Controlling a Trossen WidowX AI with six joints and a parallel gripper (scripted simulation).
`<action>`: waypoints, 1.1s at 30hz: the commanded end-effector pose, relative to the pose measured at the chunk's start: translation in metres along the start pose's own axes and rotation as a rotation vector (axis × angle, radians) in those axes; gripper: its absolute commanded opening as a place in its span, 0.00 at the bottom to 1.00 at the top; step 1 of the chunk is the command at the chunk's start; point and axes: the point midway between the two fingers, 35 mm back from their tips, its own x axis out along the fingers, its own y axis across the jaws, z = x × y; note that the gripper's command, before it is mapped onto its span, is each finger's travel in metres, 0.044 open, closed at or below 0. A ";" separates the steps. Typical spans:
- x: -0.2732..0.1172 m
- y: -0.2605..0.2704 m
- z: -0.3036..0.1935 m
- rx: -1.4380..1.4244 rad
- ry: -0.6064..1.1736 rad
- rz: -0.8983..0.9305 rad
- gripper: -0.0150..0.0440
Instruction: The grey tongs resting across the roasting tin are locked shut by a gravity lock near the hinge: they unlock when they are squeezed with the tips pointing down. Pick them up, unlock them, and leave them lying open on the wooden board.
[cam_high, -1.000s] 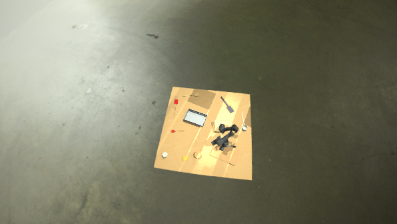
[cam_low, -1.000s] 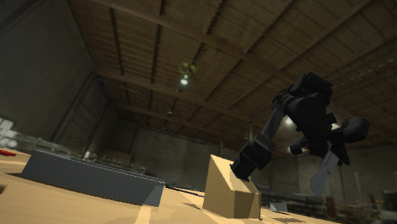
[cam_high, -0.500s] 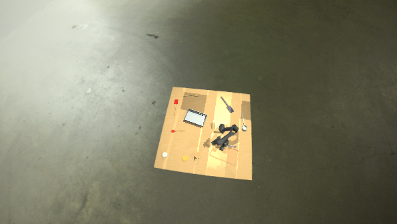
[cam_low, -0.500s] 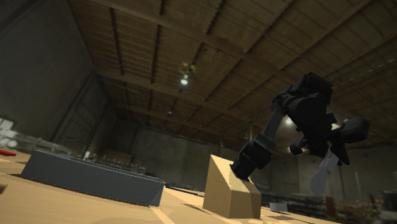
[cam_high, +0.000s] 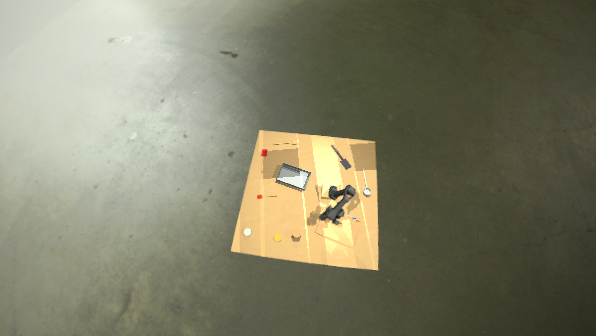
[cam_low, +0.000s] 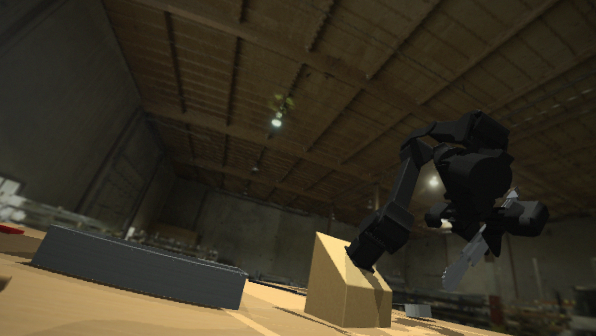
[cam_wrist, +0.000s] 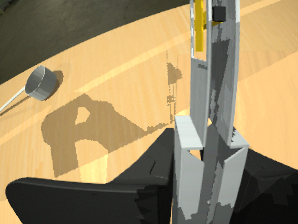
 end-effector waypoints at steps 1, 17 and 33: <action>0.003 0.005 0.003 0.043 0.059 0.093 0.00; 0.006 0.025 -0.008 0.080 0.287 0.294 0.00; 0.003 0.024 -0.016 0.069 0.539 0.328 0.00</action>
